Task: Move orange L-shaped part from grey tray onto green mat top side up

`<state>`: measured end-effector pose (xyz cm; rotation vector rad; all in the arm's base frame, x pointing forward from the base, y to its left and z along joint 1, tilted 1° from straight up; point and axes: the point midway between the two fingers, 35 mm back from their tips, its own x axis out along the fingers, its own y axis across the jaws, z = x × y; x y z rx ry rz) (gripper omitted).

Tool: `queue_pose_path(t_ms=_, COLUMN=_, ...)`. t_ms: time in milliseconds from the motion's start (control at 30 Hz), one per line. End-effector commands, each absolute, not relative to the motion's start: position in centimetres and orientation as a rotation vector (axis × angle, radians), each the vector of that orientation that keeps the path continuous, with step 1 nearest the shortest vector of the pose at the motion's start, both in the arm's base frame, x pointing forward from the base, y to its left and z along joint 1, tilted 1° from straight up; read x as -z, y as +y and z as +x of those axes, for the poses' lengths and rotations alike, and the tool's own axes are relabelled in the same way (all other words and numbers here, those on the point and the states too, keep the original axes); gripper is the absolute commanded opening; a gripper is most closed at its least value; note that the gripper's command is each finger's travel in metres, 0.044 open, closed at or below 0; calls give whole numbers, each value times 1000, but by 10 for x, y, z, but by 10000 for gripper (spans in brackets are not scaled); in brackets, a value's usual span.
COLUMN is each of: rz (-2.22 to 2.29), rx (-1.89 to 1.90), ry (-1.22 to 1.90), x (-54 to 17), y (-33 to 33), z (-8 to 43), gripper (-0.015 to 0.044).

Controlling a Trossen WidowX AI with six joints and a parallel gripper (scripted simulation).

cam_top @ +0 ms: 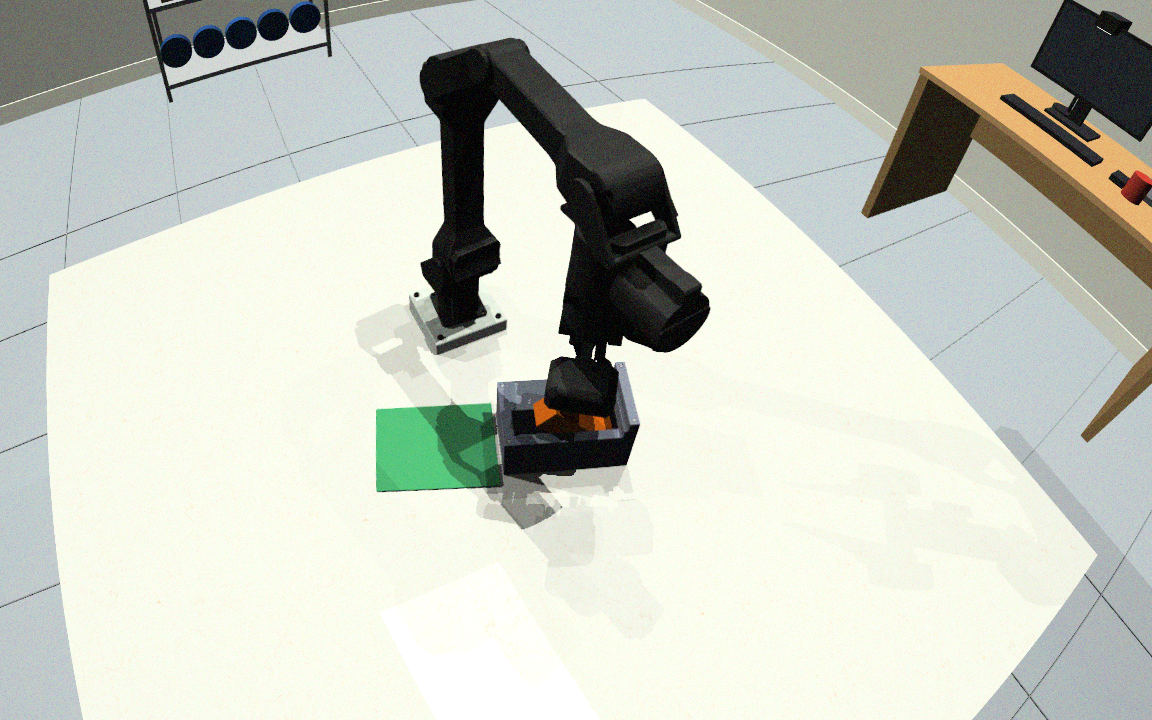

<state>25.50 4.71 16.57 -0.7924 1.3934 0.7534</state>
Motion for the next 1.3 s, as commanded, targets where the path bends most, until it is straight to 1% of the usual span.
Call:
queue_pose_path(t_ms=0, rz=-1006, rx=-957, ry=1298, x=-169, y=34, z=247, gripper=280)
queue_pose_path(t_ms=167, rz=-1006, rx=-957, ry=1298, x=-168, y=34, z=247, gripper=280)
queue_pose_path(t_ms=433, rz=-1006, rx=-957, ry=1298, x=-141, y=34, z=248, gripper=280)
queue_pose_path(t_ms=1267, rz=-1006, rx=-957, ry=1298, x=-105, y=34, z=251, gripper=280)
